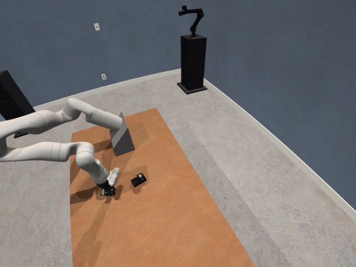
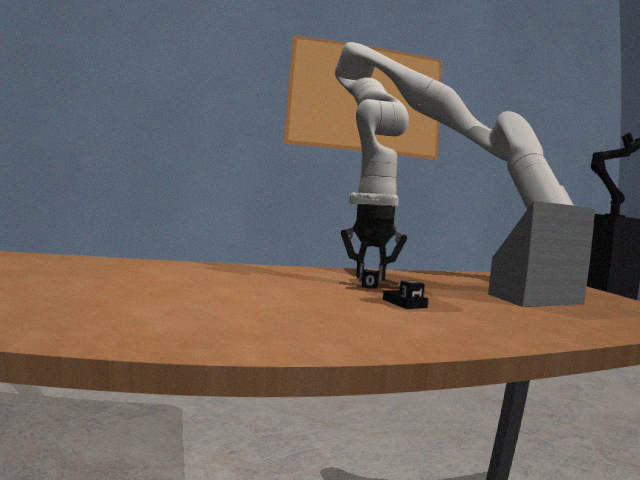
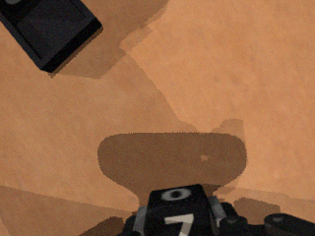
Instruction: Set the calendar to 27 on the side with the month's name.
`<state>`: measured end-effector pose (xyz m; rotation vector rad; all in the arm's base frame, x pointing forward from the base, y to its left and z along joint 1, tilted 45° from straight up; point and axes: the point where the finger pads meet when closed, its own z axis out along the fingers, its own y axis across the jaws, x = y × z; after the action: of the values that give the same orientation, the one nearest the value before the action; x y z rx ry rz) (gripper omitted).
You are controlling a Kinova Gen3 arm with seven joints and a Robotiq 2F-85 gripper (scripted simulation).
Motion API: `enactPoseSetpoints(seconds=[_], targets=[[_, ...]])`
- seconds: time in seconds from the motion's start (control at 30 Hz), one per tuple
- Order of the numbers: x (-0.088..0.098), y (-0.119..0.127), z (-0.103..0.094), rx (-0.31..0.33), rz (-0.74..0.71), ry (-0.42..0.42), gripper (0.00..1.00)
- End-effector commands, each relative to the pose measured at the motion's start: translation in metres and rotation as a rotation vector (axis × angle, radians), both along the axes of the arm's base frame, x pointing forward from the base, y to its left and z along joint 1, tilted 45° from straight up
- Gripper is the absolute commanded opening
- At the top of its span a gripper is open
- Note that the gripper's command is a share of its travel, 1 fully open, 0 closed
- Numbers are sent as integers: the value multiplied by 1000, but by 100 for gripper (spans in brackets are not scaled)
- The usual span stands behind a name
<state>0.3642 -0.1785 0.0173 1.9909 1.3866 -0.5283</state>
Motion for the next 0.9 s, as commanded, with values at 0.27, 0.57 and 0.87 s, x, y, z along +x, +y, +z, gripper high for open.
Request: enactPoseSetpoints(seconds=[0.27,0.57,0.87], targets=[[1,1,0,0,1,-1,36],[1,1,0,0,1,-1,48],[1,1,0,0,1,-1,48]])
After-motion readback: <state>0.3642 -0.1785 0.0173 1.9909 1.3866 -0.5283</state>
